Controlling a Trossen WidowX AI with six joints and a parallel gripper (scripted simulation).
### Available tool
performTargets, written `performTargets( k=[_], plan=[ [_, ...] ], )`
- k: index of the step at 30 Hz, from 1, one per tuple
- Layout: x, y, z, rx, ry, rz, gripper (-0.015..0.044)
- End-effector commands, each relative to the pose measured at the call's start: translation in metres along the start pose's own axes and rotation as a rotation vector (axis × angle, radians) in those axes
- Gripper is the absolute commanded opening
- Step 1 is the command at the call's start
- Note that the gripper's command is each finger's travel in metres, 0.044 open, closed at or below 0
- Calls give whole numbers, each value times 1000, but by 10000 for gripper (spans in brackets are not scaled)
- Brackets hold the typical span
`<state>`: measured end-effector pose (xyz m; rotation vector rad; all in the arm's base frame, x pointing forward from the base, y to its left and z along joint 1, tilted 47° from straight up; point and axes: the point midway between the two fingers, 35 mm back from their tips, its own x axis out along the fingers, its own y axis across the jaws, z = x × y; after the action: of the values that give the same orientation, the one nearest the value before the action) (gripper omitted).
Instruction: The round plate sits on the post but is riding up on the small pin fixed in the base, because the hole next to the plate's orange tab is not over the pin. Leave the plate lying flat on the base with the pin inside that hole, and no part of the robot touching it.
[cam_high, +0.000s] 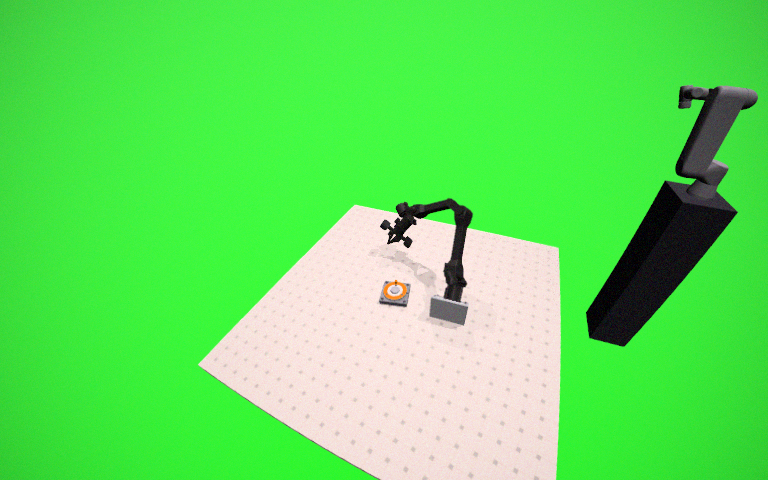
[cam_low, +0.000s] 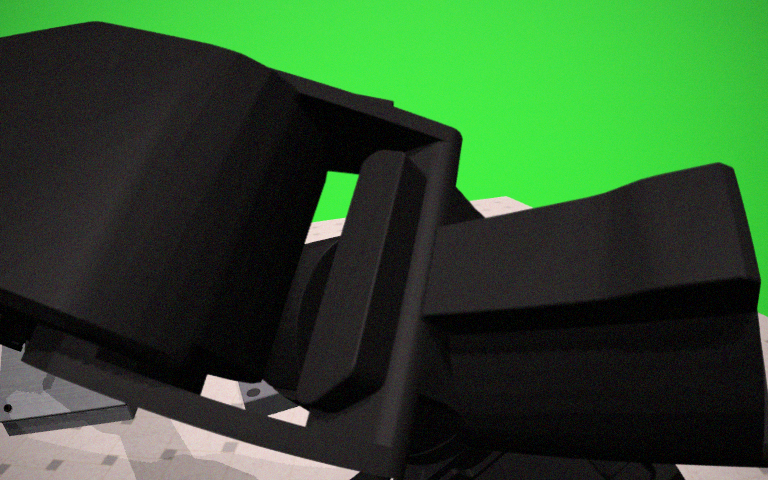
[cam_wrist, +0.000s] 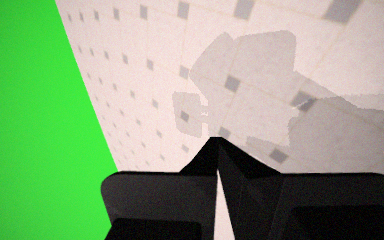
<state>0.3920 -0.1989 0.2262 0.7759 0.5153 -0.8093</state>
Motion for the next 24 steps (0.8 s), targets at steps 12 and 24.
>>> performTargets(
  k=[12, 24],
  plan=[
    [-7, -34, -214, -950, 320, -463, 0],
    [-37, -57, -251, -1410, 321, -609, 0]
  ],
)
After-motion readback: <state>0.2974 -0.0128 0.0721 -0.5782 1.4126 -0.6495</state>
